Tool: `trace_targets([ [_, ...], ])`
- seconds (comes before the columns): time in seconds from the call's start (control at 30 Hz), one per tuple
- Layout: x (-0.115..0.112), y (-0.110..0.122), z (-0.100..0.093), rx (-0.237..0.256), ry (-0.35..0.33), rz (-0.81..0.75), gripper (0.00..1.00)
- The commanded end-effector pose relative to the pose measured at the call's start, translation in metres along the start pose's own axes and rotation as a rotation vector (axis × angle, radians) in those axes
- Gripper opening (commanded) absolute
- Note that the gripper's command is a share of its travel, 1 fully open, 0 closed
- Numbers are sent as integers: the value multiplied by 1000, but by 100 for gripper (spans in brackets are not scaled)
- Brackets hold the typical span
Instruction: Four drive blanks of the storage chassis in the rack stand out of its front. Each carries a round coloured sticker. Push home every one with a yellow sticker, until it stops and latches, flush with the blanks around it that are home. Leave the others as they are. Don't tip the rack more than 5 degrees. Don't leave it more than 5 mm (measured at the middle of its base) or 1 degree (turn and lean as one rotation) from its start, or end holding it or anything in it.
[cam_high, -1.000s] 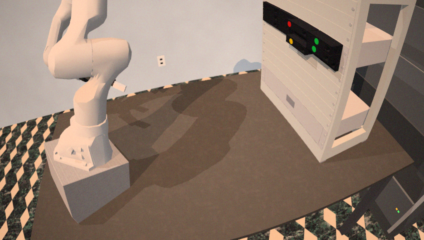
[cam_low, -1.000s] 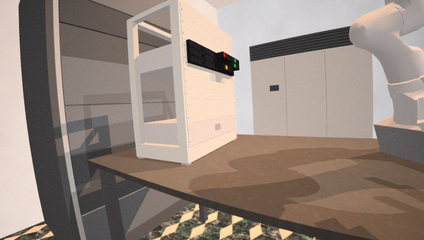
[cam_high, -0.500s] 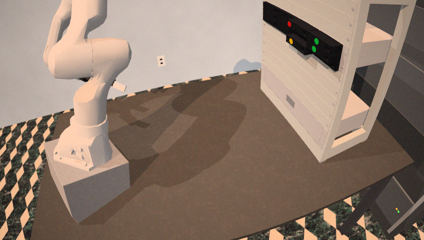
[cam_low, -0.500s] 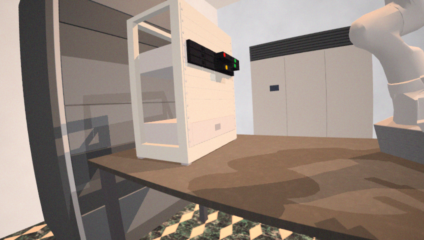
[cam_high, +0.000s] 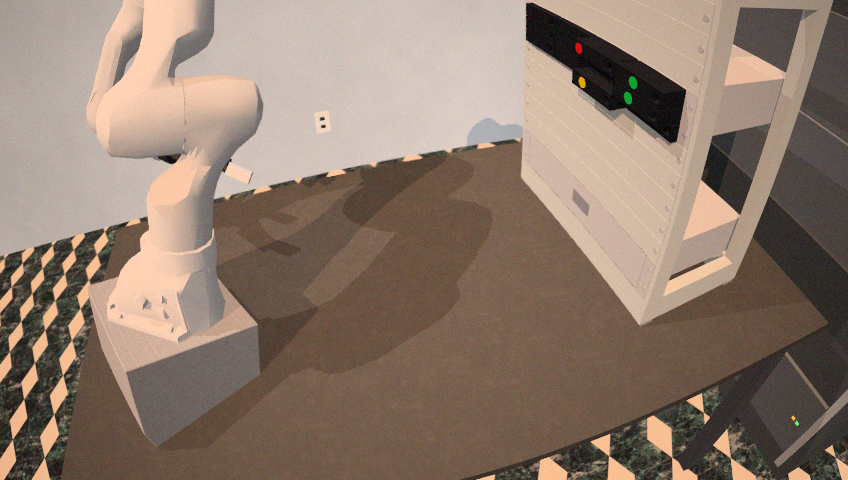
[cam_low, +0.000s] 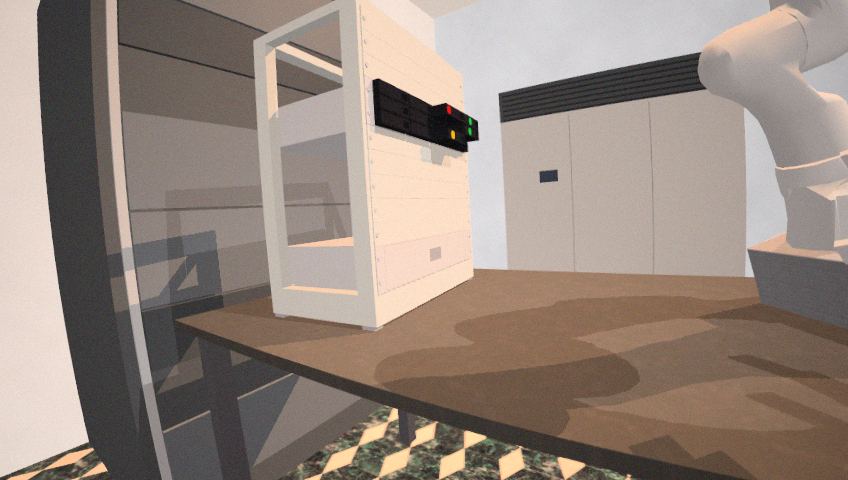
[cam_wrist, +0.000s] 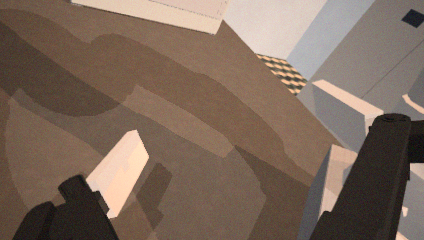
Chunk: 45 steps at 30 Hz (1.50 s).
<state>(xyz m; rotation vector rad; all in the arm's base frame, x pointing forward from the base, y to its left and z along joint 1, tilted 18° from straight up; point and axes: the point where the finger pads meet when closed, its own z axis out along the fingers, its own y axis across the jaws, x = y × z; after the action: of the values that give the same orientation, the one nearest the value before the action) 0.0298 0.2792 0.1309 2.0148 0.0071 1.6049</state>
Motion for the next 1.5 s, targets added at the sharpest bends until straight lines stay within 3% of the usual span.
trace_targets([
  [0.0,0,0,0,0,0,0,100],
  [0.83,0,1,1,-4,-4,-4,100],
  [1.47,-3,6,6,-38,-36,-36,100],
])
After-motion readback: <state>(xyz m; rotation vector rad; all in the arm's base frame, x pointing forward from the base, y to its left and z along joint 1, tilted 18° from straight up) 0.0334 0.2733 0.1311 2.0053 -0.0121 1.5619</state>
